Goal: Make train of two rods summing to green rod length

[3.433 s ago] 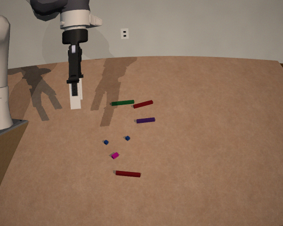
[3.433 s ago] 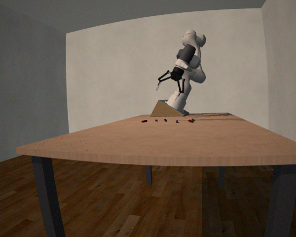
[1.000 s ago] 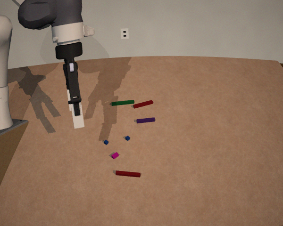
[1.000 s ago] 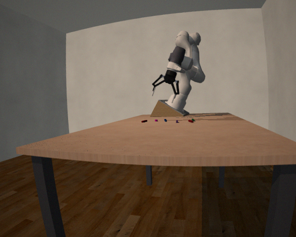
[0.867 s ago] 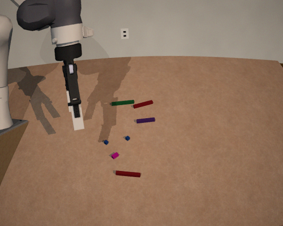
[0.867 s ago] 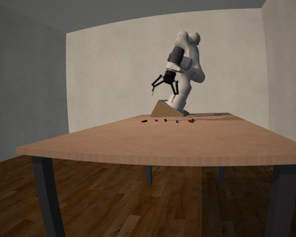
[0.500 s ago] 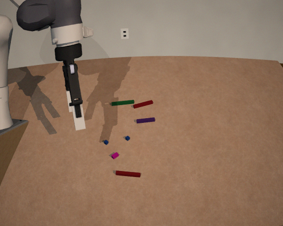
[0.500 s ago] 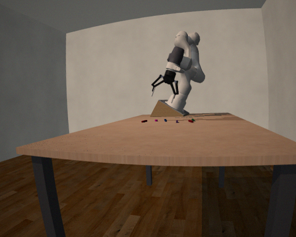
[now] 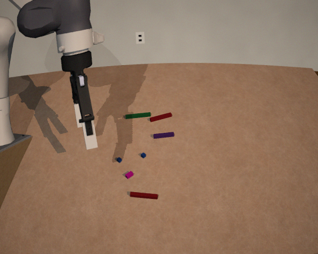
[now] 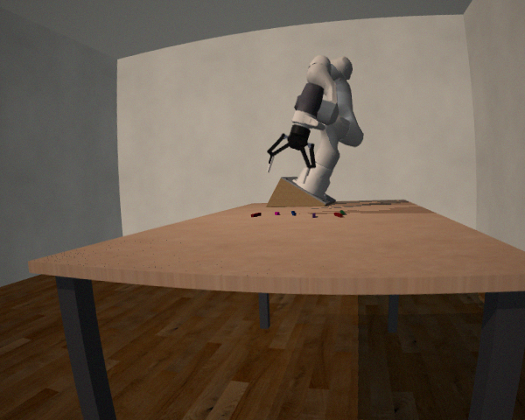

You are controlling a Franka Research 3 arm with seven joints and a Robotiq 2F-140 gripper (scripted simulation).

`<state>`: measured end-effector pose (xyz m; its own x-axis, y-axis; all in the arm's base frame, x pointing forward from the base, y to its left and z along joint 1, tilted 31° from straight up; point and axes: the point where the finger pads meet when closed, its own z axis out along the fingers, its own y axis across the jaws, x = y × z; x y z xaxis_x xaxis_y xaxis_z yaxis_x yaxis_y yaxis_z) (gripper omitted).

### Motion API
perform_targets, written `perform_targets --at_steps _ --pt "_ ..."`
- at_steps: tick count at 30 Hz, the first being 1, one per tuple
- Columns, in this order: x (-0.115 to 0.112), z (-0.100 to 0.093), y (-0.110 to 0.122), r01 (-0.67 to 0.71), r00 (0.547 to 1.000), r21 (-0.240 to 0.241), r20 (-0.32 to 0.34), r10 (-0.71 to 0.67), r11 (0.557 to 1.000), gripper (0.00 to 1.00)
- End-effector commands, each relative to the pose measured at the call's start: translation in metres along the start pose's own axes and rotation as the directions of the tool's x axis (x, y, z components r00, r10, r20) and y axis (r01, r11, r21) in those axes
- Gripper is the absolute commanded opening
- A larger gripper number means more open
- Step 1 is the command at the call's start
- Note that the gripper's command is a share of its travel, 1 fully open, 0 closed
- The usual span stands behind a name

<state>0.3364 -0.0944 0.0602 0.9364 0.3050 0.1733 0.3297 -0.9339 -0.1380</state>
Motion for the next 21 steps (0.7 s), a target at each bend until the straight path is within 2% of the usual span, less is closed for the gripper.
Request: perform_targets --at_steps 1,15,16,21 --pt "0.0001 0.0048 0.0034 0.038 0.999 0.019 -0.013 -0.037 0.999 1.0" --pt "0.0001 0.0048 0.0034 0.038 0.999 0.019 -0.013 -0.037 0.999 1.0" --pt "-0.0016 0.01 0.0065 0.06 0.998 0.037 -0.023 -0.059 0.998 1.0" --pt "-0.0016 0.01 0.0065 0.06 0.998 0.037 -0.023 -0.059 0.998 1.0"
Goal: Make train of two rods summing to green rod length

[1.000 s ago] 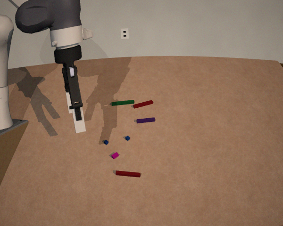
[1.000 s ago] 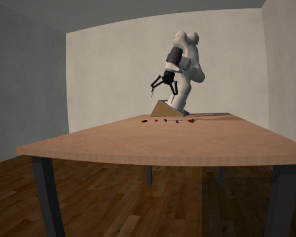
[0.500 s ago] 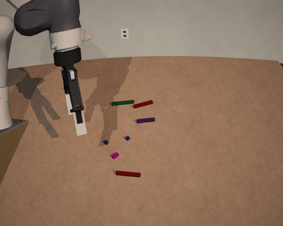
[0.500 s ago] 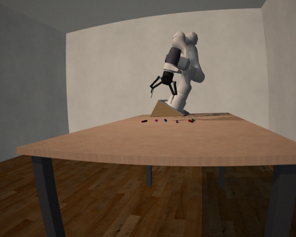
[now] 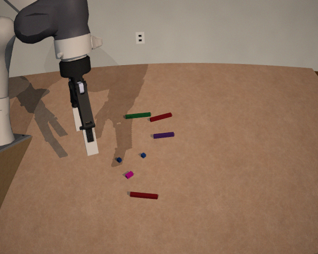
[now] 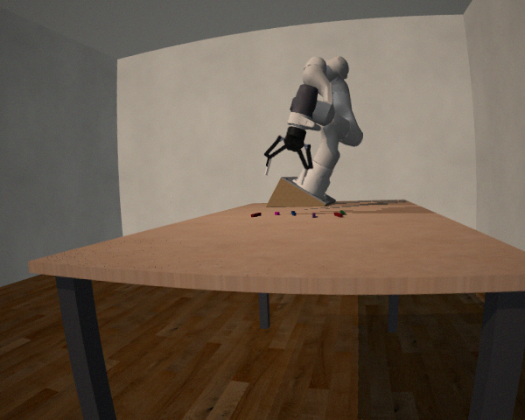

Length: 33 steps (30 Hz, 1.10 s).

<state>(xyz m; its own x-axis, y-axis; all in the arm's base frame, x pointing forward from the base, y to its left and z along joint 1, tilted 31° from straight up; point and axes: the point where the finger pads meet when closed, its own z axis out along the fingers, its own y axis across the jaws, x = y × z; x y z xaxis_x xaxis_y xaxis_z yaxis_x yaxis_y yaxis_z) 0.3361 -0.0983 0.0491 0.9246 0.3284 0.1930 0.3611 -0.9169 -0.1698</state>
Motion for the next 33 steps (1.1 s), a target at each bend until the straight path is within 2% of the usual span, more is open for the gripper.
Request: perform_targets --at_steps 1,33 --pt "0.0017 -0.0001 0.0015 0.031 0.999 -0.001 -0.005 -0.031 1.0 1.0" --pt "-0.0016 0.0084 0.0082 0.072 0.997 0.028 -0.024 -0.071 0.997 1.0"
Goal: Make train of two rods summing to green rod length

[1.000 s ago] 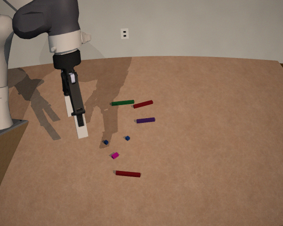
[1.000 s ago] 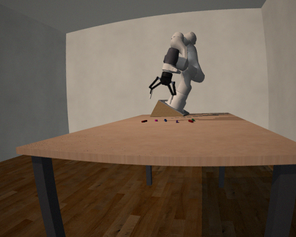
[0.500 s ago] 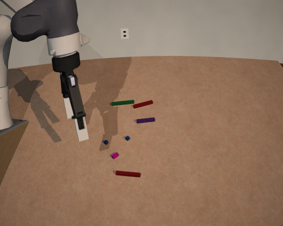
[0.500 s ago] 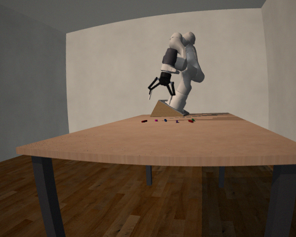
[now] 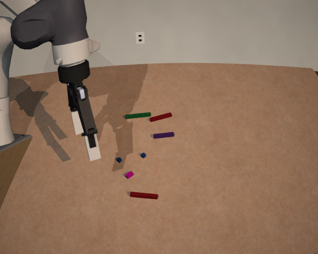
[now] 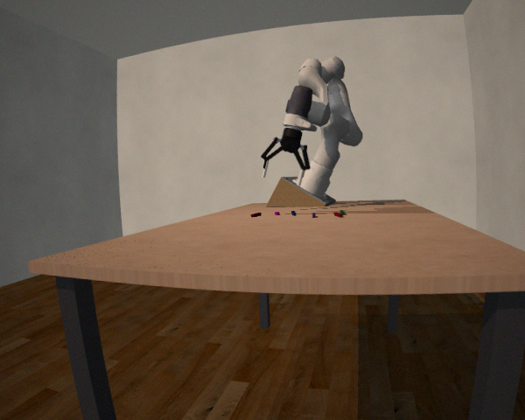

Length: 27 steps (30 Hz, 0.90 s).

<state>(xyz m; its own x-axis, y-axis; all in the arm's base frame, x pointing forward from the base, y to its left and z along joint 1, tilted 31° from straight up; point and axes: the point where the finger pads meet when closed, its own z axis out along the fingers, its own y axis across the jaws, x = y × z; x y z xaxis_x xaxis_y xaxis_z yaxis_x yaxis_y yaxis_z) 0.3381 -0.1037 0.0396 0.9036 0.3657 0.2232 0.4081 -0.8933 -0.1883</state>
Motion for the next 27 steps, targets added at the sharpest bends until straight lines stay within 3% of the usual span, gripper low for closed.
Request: perform_targets --at_steps 1,27 --pt "0.0001 0.0002 0.0009 0.025 1.0 0.0 0.0 -0.025 1.0 1.0" --pt "-0.0004 0.0034 0.0029 0.043 0.999 0.016 -0.009 -0.043 0.999 1.0"
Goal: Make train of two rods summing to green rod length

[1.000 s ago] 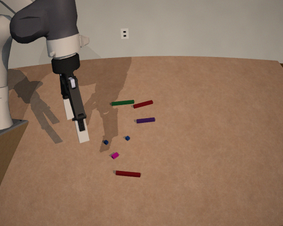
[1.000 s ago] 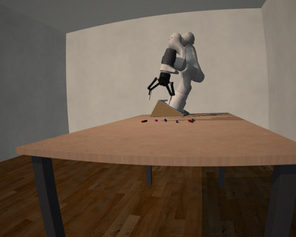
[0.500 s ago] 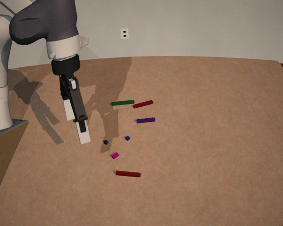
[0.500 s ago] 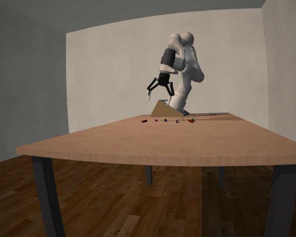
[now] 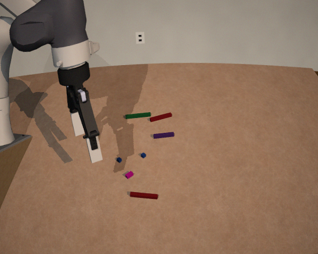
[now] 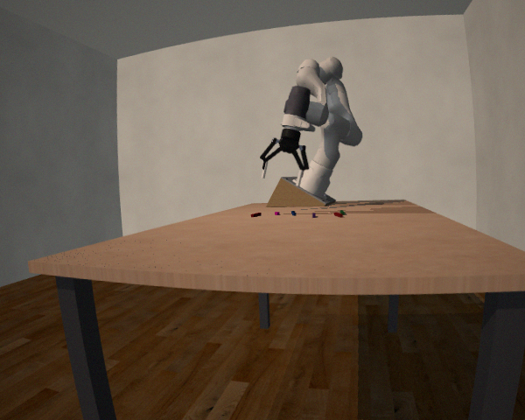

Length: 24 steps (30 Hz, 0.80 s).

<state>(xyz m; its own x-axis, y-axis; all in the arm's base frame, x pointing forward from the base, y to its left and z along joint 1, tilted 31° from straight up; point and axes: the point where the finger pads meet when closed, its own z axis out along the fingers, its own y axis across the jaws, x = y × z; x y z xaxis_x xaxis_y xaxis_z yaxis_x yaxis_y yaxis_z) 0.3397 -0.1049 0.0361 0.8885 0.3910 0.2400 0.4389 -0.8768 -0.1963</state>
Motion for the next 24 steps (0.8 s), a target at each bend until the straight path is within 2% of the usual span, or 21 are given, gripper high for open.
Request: perform_targets --at_steps 1,24 --pt "-0.0018 0.0035 0.0027 0.028 1.0 0.015 -0.006 -0.028 0.999 1.0" --pt "-0.0034 0.0071 0.0048 0.045 0.999 0.029 -0.013 -0.044 0.999 1.0"
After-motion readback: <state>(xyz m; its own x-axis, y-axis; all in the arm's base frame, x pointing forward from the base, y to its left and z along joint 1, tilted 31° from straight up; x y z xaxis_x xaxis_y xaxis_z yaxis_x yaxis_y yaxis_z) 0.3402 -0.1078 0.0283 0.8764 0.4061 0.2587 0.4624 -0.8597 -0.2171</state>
